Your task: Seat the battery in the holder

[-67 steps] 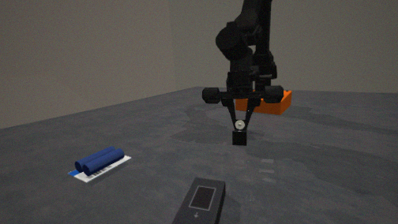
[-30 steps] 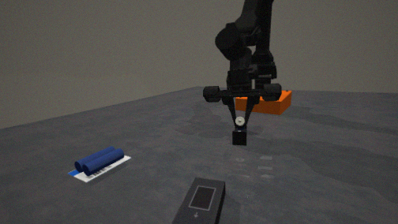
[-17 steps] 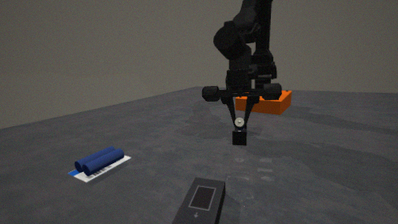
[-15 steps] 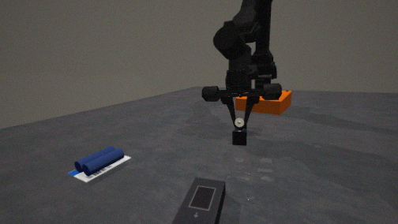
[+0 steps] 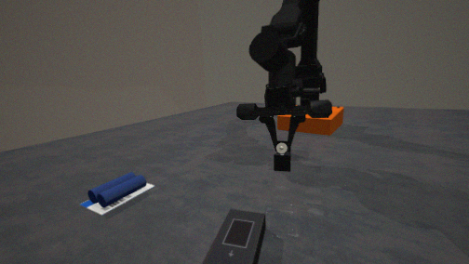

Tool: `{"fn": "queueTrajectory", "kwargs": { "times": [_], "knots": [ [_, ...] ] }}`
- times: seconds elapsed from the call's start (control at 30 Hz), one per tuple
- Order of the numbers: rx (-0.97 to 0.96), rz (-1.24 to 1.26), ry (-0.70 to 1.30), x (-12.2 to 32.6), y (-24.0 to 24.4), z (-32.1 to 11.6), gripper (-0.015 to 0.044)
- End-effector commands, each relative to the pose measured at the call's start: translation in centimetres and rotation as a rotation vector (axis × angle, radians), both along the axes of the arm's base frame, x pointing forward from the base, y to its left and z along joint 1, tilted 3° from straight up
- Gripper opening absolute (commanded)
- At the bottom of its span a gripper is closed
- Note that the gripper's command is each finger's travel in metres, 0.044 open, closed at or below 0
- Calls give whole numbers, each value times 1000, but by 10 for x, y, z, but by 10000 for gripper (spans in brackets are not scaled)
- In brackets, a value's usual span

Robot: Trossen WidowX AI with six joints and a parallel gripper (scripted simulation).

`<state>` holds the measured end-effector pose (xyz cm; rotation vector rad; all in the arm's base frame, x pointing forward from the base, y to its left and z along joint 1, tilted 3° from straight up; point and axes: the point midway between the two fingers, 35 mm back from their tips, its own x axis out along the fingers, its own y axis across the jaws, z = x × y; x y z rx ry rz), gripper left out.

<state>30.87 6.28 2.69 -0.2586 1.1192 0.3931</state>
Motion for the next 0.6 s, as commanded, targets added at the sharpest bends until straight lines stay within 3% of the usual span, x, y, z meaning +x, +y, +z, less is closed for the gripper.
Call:
{"fn": "queueTrajectory", "kwargs": {
  "times": [0.0, 0.57],
  "knots": [
    [-18, -7, 49, -2, -1, -6, 69],
    [-57, -8, 140, 1, 1, -8, 69]
  ]
}}
